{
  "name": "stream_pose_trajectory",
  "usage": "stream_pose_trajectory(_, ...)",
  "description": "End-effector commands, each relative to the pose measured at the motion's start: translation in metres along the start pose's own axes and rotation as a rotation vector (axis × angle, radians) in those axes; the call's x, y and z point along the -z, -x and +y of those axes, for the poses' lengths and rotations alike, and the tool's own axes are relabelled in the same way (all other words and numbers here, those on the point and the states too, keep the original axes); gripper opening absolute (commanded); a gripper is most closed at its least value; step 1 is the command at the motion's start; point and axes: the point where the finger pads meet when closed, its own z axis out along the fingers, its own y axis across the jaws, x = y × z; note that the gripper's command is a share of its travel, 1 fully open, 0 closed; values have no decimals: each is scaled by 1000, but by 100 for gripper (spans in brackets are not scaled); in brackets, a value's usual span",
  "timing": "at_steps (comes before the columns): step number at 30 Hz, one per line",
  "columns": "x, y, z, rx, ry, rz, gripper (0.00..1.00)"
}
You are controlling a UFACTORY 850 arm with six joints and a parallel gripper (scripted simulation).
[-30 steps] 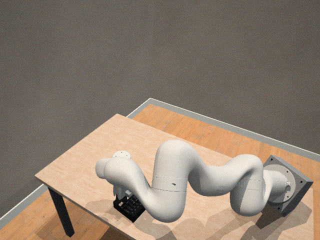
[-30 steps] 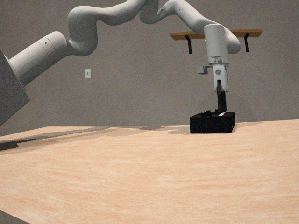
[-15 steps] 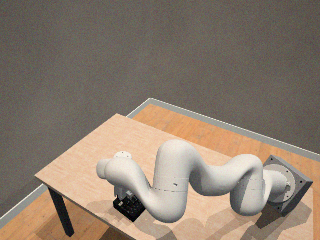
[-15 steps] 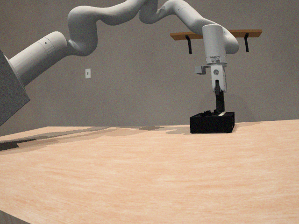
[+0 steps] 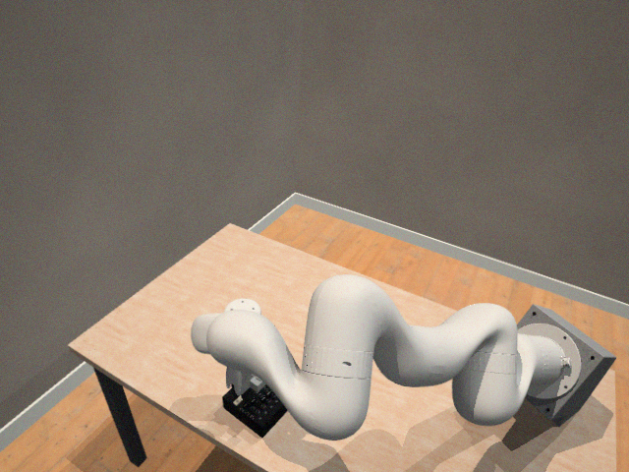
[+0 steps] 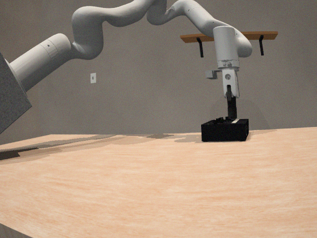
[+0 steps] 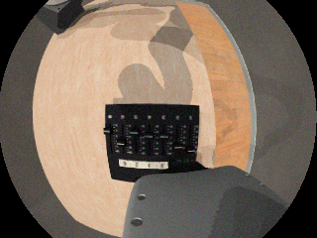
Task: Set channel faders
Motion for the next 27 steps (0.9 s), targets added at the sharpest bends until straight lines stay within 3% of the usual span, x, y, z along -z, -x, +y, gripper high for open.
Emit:
stream_pose_trajectory(1,1,0,0,1,0,-1,0)
stream_pose_trajectory(27,1,3,0,1,0,-1,0)
